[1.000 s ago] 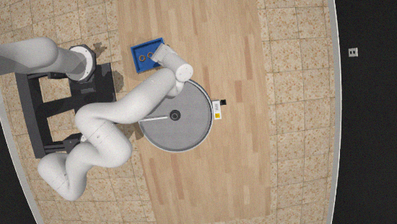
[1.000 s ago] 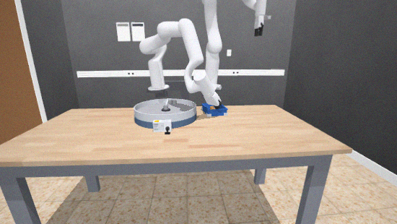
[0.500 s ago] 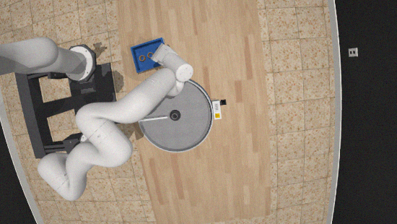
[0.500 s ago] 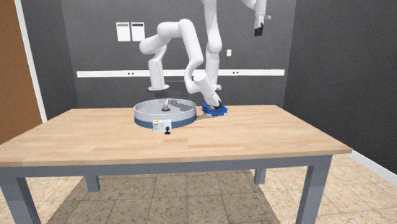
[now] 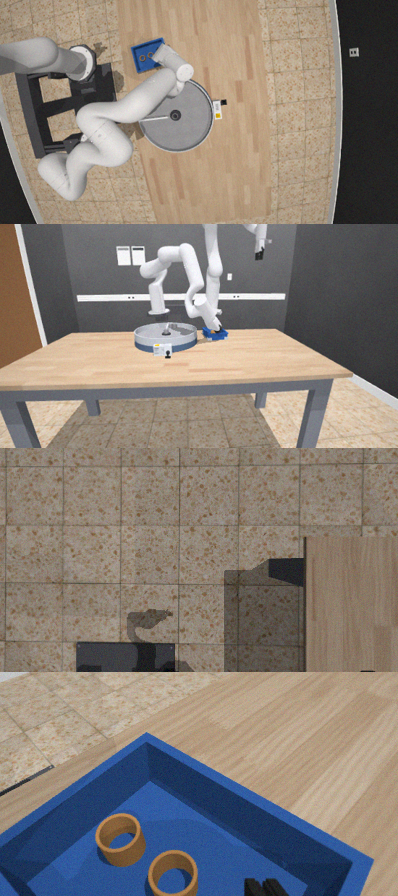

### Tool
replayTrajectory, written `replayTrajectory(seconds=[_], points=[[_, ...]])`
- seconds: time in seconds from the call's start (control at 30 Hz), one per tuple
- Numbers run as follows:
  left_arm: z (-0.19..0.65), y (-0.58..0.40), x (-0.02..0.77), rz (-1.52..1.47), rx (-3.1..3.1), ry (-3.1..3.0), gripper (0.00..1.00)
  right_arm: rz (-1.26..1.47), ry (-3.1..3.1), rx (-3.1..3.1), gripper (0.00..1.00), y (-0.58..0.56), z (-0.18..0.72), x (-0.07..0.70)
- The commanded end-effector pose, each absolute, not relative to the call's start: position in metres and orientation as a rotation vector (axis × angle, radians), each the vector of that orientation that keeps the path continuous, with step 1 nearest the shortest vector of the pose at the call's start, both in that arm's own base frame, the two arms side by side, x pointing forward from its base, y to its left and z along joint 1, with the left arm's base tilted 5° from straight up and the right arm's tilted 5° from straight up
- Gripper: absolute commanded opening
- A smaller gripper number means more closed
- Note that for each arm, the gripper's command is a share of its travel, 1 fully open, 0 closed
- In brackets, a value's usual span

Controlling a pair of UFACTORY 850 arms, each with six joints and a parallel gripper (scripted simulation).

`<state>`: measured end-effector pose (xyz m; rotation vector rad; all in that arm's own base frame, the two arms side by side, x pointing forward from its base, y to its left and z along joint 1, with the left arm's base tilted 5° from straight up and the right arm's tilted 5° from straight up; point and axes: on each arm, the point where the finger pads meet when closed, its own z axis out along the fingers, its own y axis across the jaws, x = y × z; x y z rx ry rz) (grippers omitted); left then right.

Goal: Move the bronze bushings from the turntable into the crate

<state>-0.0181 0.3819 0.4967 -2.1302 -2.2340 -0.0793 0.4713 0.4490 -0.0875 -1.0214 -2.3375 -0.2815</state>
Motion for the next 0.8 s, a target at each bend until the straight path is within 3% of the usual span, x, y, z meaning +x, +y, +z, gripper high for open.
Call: replayTrajectory(seconds=[0.0,0.3,0.33,0.77], points=[[0.4978,0.3823,-0.0182,-0.082,-2.129,-2.233,1.0,-0.284,-2.338,-1.021,0.0,0.4496,-0.0865,0.4721],[0.4978,0.3823,-0.0182,-0.082,-2.129,-2.233,1.0,-0.284,-2.338,-1.021,0.0,0.4496,-0.0865,0.4721],[0.4978,0.3823,-0.0182,-0.082,-2.129,-2.233,1.0,-0.284,-2.338,-1.021,0.12,0.4496,-0.0865,0.4721],[0.4978,0.3823,-0.0182,-0.082,-2.129,-2.233,1.0,-0.284,-2.338,-1.021,0.12,0.4496,-0.0865,0.4721]])
